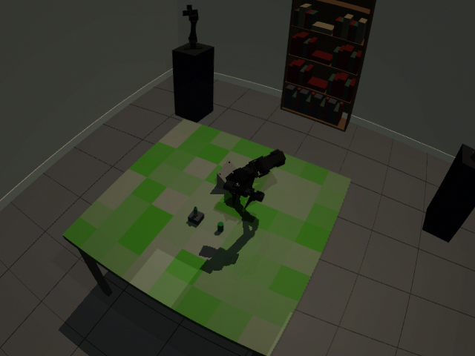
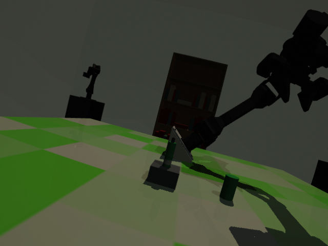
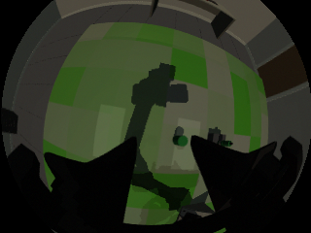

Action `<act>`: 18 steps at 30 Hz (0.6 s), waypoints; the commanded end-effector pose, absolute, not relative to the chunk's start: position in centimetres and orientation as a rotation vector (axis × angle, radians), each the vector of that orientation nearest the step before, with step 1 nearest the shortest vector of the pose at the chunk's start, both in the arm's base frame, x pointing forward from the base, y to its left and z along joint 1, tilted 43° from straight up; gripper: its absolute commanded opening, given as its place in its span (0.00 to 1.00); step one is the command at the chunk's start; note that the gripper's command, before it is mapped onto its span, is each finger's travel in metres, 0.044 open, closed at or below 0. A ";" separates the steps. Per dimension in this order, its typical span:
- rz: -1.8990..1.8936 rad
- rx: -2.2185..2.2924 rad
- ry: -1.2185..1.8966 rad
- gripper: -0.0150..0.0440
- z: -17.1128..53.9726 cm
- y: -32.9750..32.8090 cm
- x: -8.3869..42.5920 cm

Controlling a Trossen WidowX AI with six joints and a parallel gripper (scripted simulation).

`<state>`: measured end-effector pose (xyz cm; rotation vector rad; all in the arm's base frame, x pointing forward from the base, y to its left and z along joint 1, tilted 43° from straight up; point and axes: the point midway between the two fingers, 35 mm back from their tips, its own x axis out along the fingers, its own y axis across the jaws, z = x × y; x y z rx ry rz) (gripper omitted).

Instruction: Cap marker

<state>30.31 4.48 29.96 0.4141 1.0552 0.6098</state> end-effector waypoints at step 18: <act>1.037 0.107 1.303 0.69 14.7 5.5 32.0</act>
